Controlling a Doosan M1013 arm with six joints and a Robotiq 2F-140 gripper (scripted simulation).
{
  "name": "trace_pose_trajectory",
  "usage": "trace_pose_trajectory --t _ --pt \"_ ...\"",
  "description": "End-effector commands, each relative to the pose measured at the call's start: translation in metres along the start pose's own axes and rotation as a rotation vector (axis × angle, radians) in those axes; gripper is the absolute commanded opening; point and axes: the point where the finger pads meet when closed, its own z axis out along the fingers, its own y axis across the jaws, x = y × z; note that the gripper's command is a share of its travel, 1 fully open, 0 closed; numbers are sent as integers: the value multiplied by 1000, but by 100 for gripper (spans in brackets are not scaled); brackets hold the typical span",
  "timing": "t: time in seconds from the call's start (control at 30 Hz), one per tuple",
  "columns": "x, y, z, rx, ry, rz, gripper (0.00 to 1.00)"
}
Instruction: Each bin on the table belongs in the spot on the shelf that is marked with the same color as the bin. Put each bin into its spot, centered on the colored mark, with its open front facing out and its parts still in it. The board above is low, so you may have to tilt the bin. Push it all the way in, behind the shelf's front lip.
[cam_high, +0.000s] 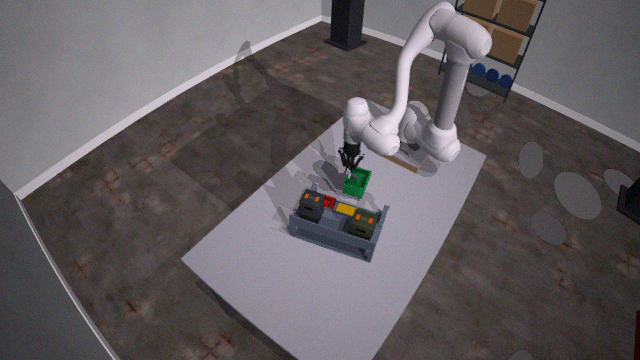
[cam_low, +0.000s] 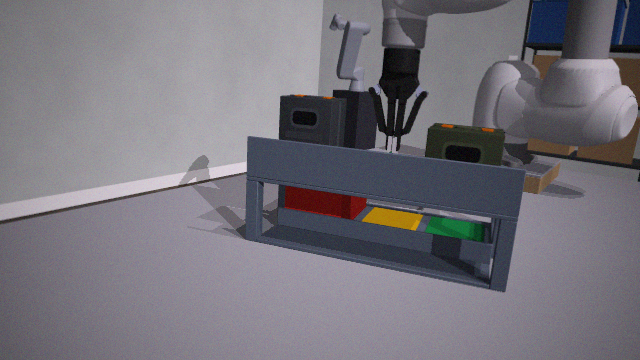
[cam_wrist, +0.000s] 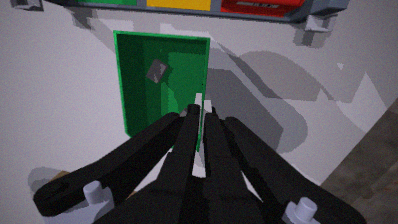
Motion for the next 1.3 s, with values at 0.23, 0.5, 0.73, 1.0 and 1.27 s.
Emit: trace_pose_trajectory --t 0.23,0.5,0.73,1.0,1.27 --pt "-1 -14 0 0 0 0 10" --pt "-3 -31 1 0 0 -1 10" --pt "-5 -56 2 0 0 -1 10" --pt "-7 -81 3 0 0 -1 10" --pt "-9 -100 3 0 0 -2 10"
